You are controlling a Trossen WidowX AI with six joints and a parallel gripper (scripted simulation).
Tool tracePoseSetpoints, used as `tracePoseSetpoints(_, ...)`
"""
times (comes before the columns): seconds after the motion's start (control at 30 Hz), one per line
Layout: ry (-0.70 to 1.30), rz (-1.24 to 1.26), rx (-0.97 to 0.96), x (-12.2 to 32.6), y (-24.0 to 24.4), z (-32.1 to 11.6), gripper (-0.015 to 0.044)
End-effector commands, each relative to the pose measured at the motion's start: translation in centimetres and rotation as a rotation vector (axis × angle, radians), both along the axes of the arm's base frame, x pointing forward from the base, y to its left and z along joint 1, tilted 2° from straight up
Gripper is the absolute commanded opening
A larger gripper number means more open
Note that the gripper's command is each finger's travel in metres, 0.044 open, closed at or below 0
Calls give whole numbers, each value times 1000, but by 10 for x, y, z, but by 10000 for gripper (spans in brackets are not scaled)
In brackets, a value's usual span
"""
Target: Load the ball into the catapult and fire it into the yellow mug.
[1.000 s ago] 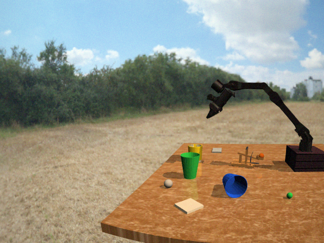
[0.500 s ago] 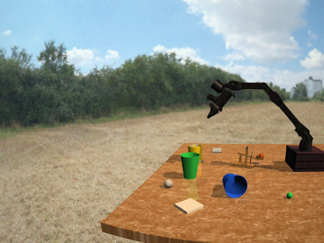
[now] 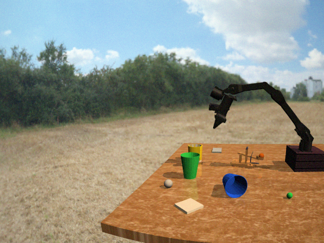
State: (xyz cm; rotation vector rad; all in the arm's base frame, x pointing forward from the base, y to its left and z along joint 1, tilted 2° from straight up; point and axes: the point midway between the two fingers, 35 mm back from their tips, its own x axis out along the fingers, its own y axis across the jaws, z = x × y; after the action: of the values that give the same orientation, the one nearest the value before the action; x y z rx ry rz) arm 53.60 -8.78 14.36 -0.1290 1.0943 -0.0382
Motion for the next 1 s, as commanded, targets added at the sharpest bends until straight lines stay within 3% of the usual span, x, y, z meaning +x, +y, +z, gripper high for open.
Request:
tracePoseSetpoints(0.0, 81, 49, -47, -15, 11, -16, 0)
tracePoseSetpoints(0.97, 670, 574, -438, -152, 81, -88, 0)
